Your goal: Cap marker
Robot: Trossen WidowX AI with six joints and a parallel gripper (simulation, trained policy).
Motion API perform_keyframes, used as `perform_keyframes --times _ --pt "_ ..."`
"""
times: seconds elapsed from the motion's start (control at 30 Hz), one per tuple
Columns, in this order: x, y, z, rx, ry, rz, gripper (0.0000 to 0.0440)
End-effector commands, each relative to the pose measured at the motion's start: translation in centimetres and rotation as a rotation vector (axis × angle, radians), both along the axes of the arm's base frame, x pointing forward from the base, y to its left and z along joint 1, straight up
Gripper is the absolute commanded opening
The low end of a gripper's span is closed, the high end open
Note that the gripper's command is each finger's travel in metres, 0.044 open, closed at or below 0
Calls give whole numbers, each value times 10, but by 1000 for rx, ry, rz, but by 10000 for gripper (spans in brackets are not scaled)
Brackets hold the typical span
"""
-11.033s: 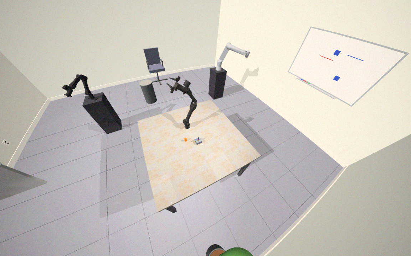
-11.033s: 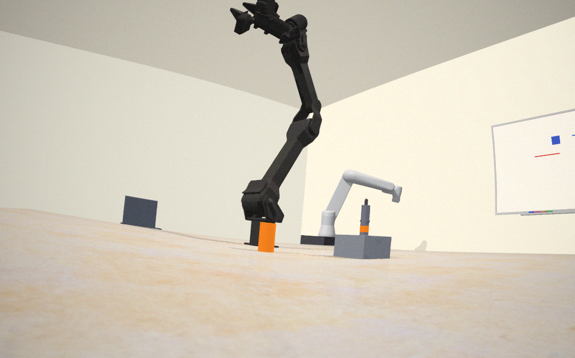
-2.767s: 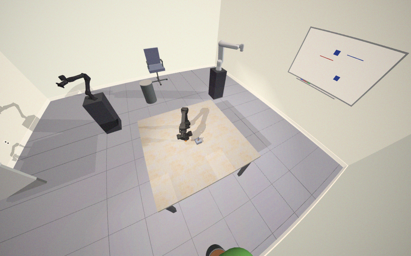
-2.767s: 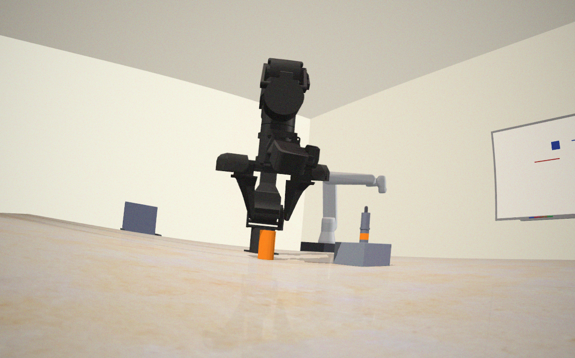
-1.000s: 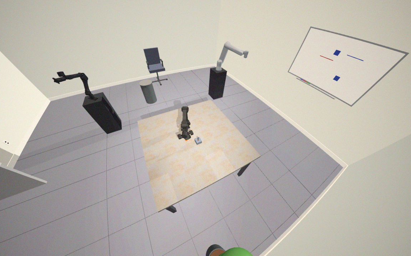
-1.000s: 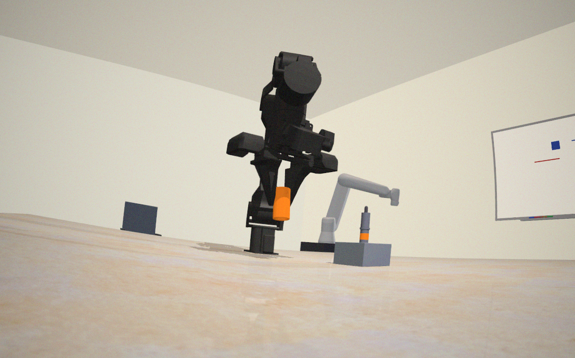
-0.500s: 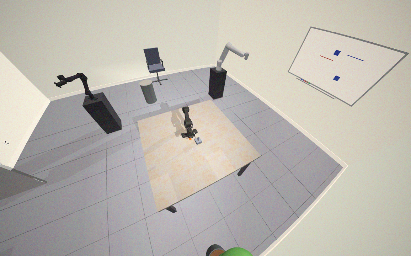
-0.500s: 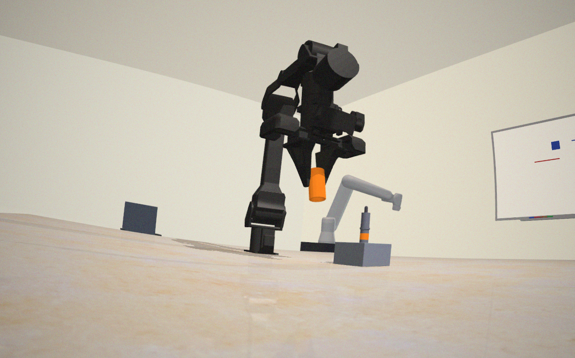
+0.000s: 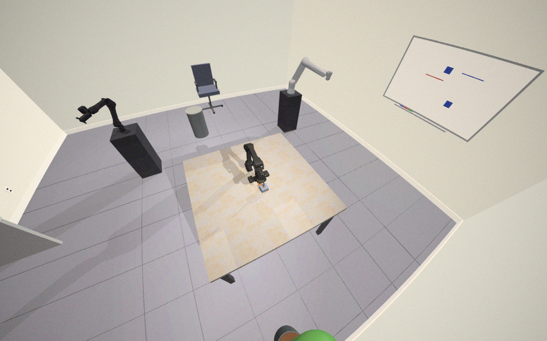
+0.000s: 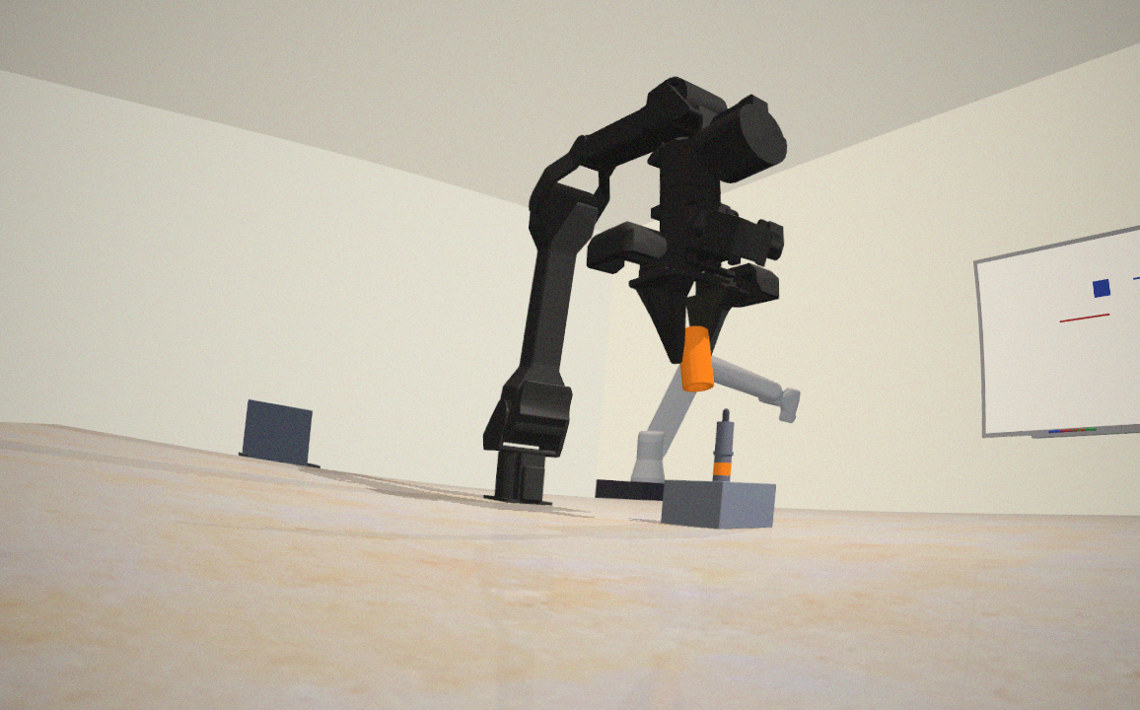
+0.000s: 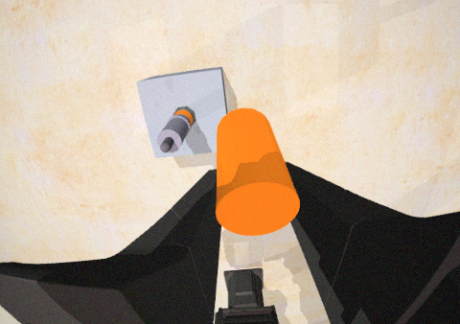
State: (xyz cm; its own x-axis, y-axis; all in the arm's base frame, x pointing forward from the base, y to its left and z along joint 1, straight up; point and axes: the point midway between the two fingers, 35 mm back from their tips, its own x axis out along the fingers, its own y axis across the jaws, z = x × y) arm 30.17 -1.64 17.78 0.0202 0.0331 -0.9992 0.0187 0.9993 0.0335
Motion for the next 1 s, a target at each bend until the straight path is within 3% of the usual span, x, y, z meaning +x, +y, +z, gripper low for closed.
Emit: perform_keyframes --times 0.0,0.4,0.97 --pt "4 13 4 6 4 3 0" --pt "-1 44 9 0 47 8 0" --pt "-6 49 -12 -15 119 -26 0"
